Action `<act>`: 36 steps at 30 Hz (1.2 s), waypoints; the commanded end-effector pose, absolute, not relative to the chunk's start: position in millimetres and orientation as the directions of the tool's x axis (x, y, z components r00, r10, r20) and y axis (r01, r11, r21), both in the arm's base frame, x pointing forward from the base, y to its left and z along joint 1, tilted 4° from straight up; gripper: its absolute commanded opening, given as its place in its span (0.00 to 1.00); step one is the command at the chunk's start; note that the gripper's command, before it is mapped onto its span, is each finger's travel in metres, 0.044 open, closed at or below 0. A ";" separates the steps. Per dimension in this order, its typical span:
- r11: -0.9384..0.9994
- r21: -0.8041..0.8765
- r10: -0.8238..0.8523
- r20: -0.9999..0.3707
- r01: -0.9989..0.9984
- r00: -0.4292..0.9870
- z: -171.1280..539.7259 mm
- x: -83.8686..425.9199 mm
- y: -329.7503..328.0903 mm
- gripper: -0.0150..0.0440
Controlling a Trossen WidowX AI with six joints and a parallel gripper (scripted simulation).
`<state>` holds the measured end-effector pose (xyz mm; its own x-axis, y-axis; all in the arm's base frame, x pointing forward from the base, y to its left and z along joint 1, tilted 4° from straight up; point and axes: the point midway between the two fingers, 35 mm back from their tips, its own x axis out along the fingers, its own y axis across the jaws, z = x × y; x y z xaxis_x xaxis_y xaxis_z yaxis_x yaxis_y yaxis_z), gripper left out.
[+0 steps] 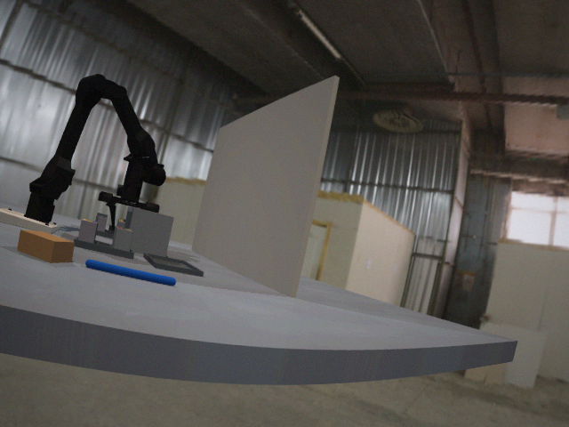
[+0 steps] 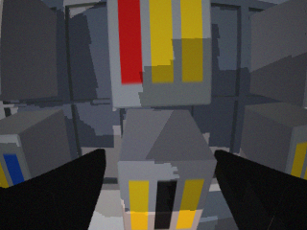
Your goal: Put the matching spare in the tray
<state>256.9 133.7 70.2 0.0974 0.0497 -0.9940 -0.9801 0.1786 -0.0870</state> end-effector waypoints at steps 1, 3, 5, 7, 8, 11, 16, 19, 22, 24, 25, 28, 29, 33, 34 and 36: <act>0.173 -0.078 0.042 -0.995 -0.982 0.087 63.4 255.1 132.1 0.76; 0.173 -0.078 0.042 -0.995 -0.982 0.087 63.4 255.1 132.1 0.76; 0.173 -0.078 0.042 -0.995 -0.982 0.087 63.4 255.1 132.1 0.76; 0.173 -0.078 0.042 -0.995 -0.982 0.087 63.4 255.1 132.1 0.76; 0.173 -0.078 0.042 -0.995 -0.982 0.087 63.4 255.1 132.1 0.76; 0.173 -0.078 0.042 -0.995 -0.982 0.087 63.4 255.1 132.1 0.76; 0.173 -0.078 0.042 -0.995 -0.982 0.087 63.4 255.1 132.1 0.76; 0.178 -0.079 0.045 -0.995 -0.981 0.088 64.6 255.4 132.8 0.67; 0.178 -0.079 0.045 -0.995 -0.981 0.088 64.6 255.4 132.8 0.54; 0.178 -0.079 0.045 -0.995 -0.981 0.088 64.6 255.4 132.8 0.48; 0.178 -0.079 0.045 -0.995 -0.981 0.088 64.6 255.4 132.8 0.47; 0.178 -0.079 0.045 -0.995 -0.981 0.088 64.6 255.4 132.8 0.44; 0.178 -0.079 0.045 -0.995 -0.981 0.088 64.6 255.4 132.8 0.43; 0.178 -0.079 0.045 -0.995 -0.981 0.088 64.6 255.4 132.8 0.28; 0.178 -0.079 0.045 -0.995 -0.981 0.088 64.6 255.4 132.8 0.25; 0.178 -0.079 0.045 -0.995 -0.981 0.088 64.6 255.4 132.8 0.25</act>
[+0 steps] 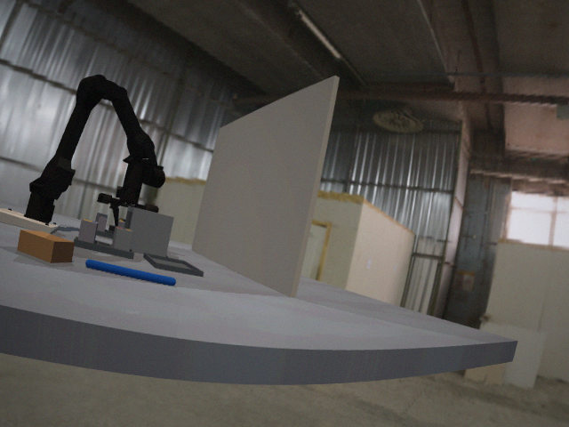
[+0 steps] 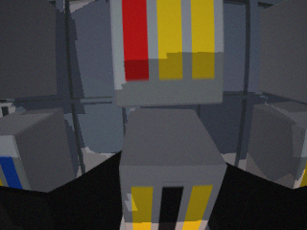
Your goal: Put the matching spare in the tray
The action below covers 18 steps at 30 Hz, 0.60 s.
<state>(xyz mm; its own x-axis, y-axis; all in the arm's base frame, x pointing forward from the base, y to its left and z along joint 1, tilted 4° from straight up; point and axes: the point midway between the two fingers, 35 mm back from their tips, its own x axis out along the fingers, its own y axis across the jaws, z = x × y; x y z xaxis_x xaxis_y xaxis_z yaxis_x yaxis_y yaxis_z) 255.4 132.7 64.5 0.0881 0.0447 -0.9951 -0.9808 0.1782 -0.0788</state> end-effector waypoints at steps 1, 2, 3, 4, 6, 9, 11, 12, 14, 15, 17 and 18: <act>0.178 -0.079 0.045 -0.995 -0.981 0.088 64.6 255.4 132.8 0.25; 0.178 -0.079 0.045 -0.995 -0.981 0.088 64.6 255.4 132.8 0.25; 0.178 -0.079 0.045 -0.995 -0.981 0.088 64.6 255.4 132.8 0.25; 0.178 -0.079 0.045 -0.995 -0.981 0.088 64.6 255.4 132.8 0.25; 0.178 -0.079 0.045 -0.995 -0.981 0.088 65.5 255.4 132.8 0.25; 0.177 -0.079 0.044 -0.995 -0.981 0.088 78.2 255.8 132.9 0.25; 0.177 -0.079 0.044 -0.995 -0.981 0.088 89.5 255.6 132.8 0.25; 0.176 -0.079 0.044 -0.995 -0.981 0.088 95.1 255.3 132.7 0.25; 0.175 -0.079 0.043 -0.995 -0.981 0.088 106.5 254.4 132.2 0.25; 0.175 -0.079 0.043 -0.995 -0.981 0.088 112.2 253.8 131.8 0.25; 0.174 -0.079 0.043 -0.995 -0.982 0.087 123.6 252.2 130.9 0.25; 0.174 -0.079 0.043 -0.995 -0.982 0.087 129.3 251.2 130.4 0.25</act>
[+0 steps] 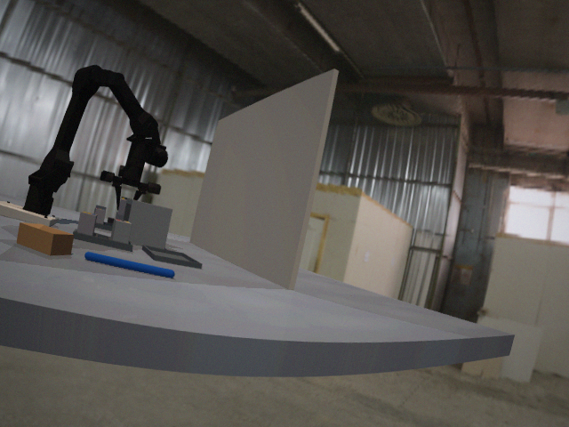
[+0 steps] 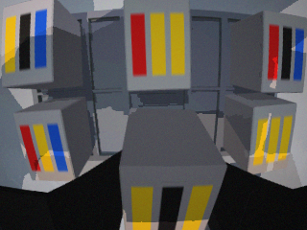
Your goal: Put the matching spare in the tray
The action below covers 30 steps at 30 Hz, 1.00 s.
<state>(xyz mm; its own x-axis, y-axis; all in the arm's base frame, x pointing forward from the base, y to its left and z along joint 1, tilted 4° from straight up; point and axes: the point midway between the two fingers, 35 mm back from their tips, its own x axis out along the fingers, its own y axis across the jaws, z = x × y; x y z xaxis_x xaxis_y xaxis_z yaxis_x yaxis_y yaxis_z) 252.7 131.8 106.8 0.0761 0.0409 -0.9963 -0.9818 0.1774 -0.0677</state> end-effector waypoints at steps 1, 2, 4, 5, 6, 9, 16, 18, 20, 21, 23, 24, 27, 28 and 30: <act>0.173 -0.079 0.042 -0.995 -0.982 0.087 135.0 250.1 129.8 0.25; 0.173 -0.078 0.042 -0.995 -0.982 0.087 139.6 249.1 129.3 0.25; 0.173 -0.078 0.042 -0.995 -0.982 0.087 143.3 248.3 128.9 0.25; 0.173 -0.078 0.042 -0.995 -0.982 0.087 143.3 248.3 128.9 0.25; 0.173 -0.078 0.042 -0.995 -0.982 0.087 143.3 248.3 128.9 0.25; 0.173 -0.078 0.042 -0.995 -0.982 0.087 143.3 248.3 128.9 0.25; 0.177 -0.075 0.044 -0.995 -0.981 0.084 158.9 248.0 130.6 0.25; 0.176 -0.076 0.043 -0.995 -0.981 0.085 167.5 247.3 131.0 0.25; 0.175 -0.076 0.043 -0.995 -0.982 0.085 176.1 246.5 131.1 0.25; 0.175 -0.076 0.043 -0.995 -0.982 0.085 180.3 245.9 131.2 0.25; 0.175 -0.077 0.043 -0.995 -0.982 0.086 188.8 244.6 131.1 0.25; 0.174 -0.077 0.043 -0.995 -0.982 0.086 193.0 243.9 131.1 0.25; 0.174 -0.078 0.043 -0.995 -0.982 0.086 205.6 241.3 130.7 0.25; 0.173 -0.078 0.043 -0.995 -0.982 0.086 209.8 240.4 130.4 0.25; 0.173 -0.078 0.042 -0.995 -0.982 0.086 215.1 239.0 130.1 0.25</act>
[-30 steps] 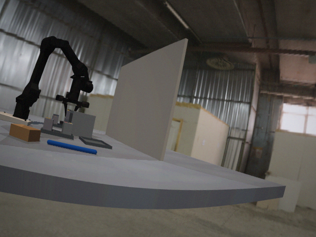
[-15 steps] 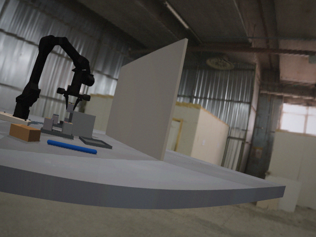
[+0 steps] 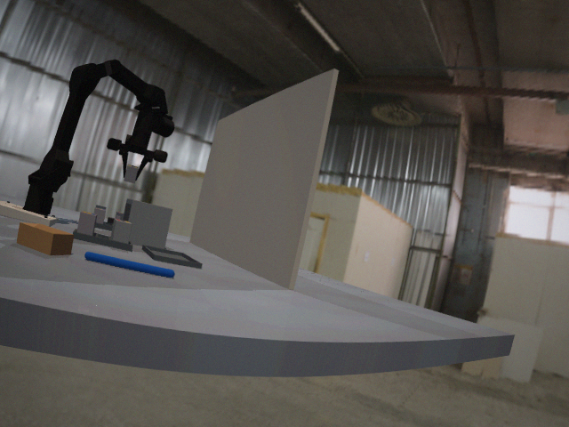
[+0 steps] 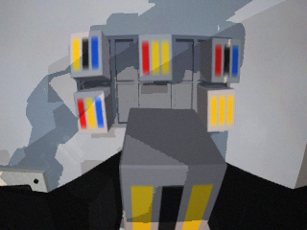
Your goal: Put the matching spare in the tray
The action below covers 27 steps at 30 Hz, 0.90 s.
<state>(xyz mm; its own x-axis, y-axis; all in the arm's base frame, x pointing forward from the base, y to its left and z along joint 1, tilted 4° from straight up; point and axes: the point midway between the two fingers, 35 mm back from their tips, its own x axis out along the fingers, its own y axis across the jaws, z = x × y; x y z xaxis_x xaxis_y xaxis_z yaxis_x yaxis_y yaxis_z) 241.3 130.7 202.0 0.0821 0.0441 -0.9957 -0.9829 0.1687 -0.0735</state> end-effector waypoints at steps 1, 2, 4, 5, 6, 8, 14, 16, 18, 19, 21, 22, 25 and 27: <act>0.173 -0.078 0.042 -0.995 -0.982 0.086 215.8 238.8 130.1 0.25; 0.173 -0.078 0.042 -0.995 -0.982 0.086 215.8 238.8 130.1 0.25; 0.173 -0.078 0.042 -0.995 -0.982 0.087 216.0 241.1 127.9 0.25; 0.173 -0.078 0.041 -0.995 -0.982 0.087 216.2 243.9 125.1 0.25; 0.173 -0.078 0.041 -0.995 -0.982 0.087 216.5 247.3 121.7 0.25; 0.173 -0.079 0.039 -0.995 -0.982 0.087 217.0 254.0 114.6 0.25; 0.175 -0.081 0.036 -0.995 -0.981 0.088 218.3 272.8 91.3 0.25; 0.176 -0.082 0.035 -0.995 -0.981 0.089 218.7 278.7 82.9 0.25; 0.178 -0.083 0.034 -0.995 -0.981 0.090 219.1 284.2 74.2 0.25; 0.179 -0.083 0.034 -0.995 -0.980 0.091 219.2 286.9 69.7 0.25; 0.181 -0.084 0.033 -0.995 -0.980 0.092 219.5 292.1 60.6 0.25; 0.182 -0.085 0.032 -0.995 -0.980 0.092 219.7 294.6 55.9 0.25; 0.181 -0.086 0.030 -0.995 -0.980 0.093 219.9 301.5 41.6 0.25; 0.181 -0.086 0.029 -0.995 -0.980 0.093 220.1 305.6 31.8 0.25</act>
<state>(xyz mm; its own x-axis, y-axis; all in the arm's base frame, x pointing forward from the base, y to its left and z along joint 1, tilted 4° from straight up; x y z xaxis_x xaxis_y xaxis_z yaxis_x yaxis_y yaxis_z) 297.1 48.5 220.0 0.0953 0.0287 -0.9950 -0.9789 0.1841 -0.0884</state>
